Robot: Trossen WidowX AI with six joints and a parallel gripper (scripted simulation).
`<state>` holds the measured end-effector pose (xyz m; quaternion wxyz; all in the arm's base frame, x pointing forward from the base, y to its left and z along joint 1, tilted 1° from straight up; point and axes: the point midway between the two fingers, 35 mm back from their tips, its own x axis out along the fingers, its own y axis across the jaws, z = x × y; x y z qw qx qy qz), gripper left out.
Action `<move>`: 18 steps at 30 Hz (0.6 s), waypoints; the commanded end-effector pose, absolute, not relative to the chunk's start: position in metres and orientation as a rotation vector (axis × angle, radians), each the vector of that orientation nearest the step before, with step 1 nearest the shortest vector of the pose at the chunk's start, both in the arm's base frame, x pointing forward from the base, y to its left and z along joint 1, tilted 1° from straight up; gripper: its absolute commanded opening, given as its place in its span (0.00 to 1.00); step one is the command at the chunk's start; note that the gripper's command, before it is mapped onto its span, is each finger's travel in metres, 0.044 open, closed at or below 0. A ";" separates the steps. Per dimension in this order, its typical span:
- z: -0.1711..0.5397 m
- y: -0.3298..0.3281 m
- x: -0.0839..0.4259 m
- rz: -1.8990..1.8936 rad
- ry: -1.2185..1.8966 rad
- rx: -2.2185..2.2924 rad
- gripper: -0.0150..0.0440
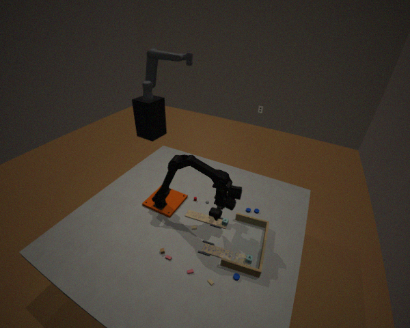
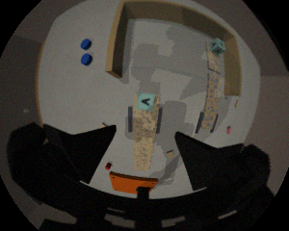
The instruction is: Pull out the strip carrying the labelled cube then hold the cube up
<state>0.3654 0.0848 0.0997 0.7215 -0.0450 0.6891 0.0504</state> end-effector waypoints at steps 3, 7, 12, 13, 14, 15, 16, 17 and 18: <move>0.099 0.090 0.388 0.116 1.529 -0.099 1.00; 0.098 0.094 0.401 0.116 1.528 -0.099 1.00; 0.096 0.095 0.405 0.116 1.528 -0.099 0.87; 0.094 0.095 0.405 0.116 1.528 -0.099 0.82; 0.093 0.095 0.405 0.116 1.528 -0.099 0.78; 0.091 0.095 0.405 0.116 1.528 -0.099 0.73; 0.089 0.095 0.405 0.116 1.528 -0.099 0.69; 0.088 0.095 0.405 0.116 1.528 -0.099 0.68; 0.086 0.095 0.406 0.116 1.528 -0.099 0.68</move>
